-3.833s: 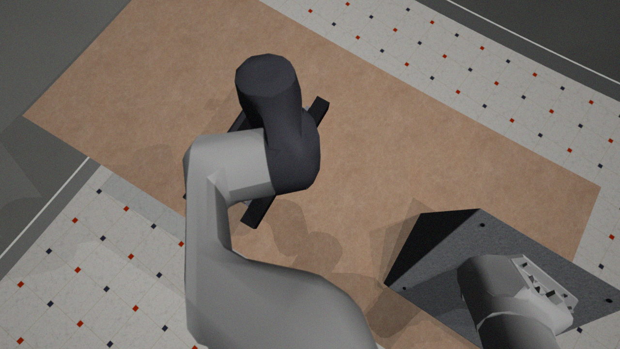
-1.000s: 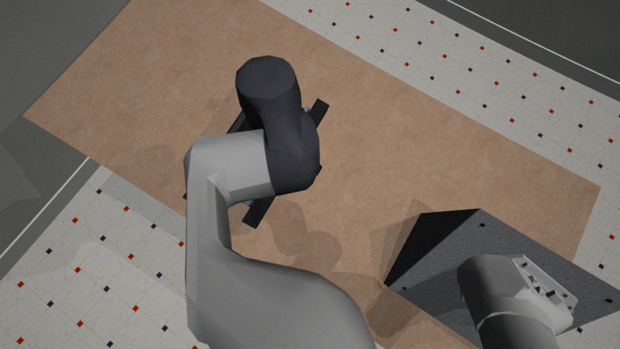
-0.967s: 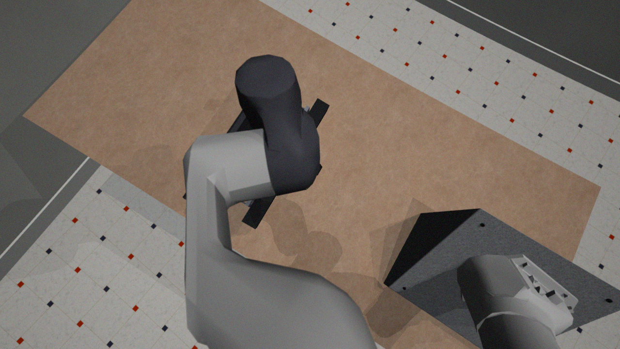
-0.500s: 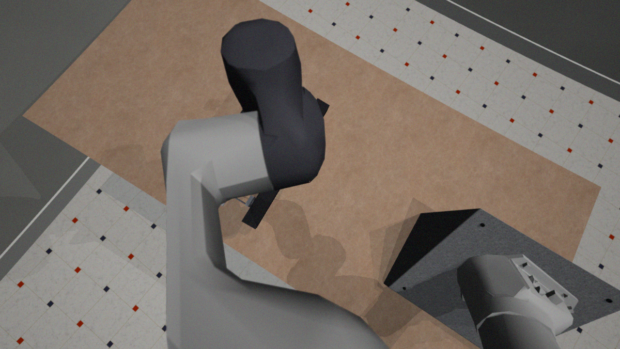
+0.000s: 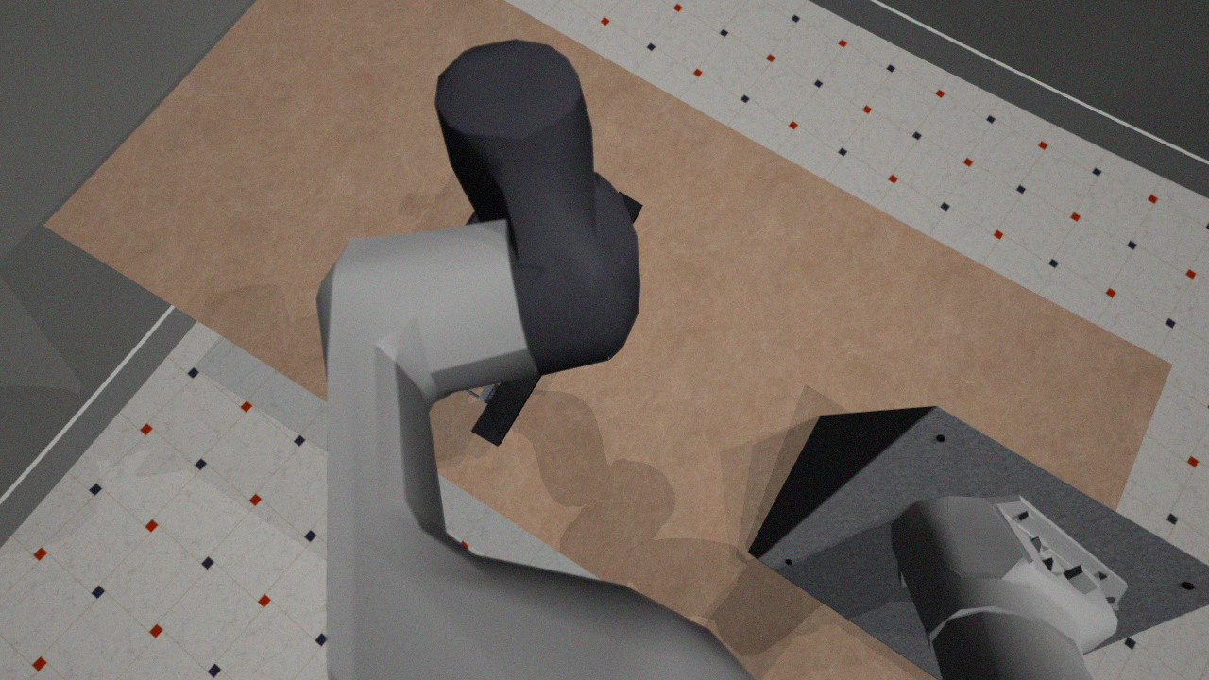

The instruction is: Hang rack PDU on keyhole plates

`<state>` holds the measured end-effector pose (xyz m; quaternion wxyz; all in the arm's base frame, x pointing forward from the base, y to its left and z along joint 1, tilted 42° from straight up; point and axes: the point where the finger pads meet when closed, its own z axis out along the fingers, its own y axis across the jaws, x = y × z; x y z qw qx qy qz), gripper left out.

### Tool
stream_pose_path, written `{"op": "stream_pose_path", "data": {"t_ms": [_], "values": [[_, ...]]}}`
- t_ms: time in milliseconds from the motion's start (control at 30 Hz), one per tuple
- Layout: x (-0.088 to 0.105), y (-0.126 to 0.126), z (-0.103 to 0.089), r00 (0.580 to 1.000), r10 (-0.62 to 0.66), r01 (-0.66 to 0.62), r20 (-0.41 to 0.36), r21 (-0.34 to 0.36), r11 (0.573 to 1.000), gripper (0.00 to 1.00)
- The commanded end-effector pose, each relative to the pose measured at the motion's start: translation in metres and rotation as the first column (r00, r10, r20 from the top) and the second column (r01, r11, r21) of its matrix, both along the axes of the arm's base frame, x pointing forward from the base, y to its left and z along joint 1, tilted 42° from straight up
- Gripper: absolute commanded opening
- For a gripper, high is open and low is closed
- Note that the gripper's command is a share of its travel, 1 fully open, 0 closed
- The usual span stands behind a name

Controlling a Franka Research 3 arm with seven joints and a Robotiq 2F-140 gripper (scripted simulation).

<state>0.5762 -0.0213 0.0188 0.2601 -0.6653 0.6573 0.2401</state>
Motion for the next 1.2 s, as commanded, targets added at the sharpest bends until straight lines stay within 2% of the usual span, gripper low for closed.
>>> {"op": "stream_pose_path", "data": {"t_ms": [0,67,200,567,633,933,1167], "values": [[-0.006,-0.002,0.001,1.000,-0.002,0.002,0.000,0.001,1.000,1.00],[-0.006,-0.002,0.001,1.000,-0.002,0.002,0.000,0.001,1.000,1.00],[-0.019,-0.002,0.000,1.000,-0.002,0.002,0.000,0.001,1.000,1.00],[-0.069,-0.002,-0.002,1.000,-0.002,0.002,0.000,0.001,1.000,1.00],[-0.069,-0.002,-0.002,1.000,-0.002,0.002,0.000,0.001,1.000,1.00],[-0.108,-0.002,-0.003,1.000,-0.002,0.002,0.000,0.001,1.000,1.00],[-0.122,-0.002,-0.003,1.000,-0.002,0.002,0.000,0.001,1.000,1.00]]}}
